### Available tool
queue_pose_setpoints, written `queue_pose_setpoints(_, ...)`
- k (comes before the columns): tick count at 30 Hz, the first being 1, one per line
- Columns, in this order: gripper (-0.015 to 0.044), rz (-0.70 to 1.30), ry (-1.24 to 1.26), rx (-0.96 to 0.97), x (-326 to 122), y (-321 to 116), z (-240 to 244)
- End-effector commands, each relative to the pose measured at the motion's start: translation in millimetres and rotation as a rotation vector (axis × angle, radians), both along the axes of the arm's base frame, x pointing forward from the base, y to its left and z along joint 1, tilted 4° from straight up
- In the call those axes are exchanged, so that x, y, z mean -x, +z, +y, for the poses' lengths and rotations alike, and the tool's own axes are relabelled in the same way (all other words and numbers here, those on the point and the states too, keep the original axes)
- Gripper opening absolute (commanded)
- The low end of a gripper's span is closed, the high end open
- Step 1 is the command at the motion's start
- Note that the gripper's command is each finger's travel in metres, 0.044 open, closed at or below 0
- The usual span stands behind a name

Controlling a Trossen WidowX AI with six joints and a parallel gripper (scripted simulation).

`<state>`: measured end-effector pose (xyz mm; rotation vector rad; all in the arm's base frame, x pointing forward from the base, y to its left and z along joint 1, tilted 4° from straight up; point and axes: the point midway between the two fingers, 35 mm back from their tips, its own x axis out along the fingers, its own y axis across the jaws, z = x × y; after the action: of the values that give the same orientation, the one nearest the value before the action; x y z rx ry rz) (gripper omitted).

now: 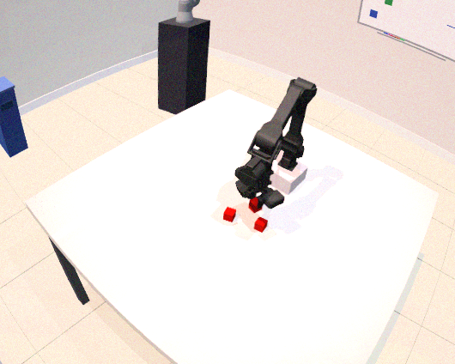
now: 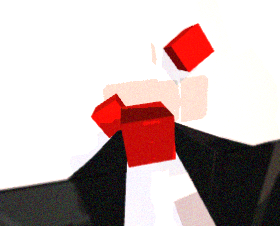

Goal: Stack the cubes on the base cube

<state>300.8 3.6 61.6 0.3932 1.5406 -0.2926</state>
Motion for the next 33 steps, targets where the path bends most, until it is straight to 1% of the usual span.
queue_pose_setpoints(1,0.0105,0.008,-0.082,-0.007,3.3,-2.5,12.7)
queue_pose_setpoints(13,0.0105,0.026,-0.313,-0.015,10.8,-7.3,47.5)
queue_pose_setpoints(27,0.0105,0.026,-0.317,-0.015,10.9,-7.8,48.0)
queue_pose_setpoints(33,0.0105,0.025,-0.32,-0.011,10.5,-20.9,48.6)
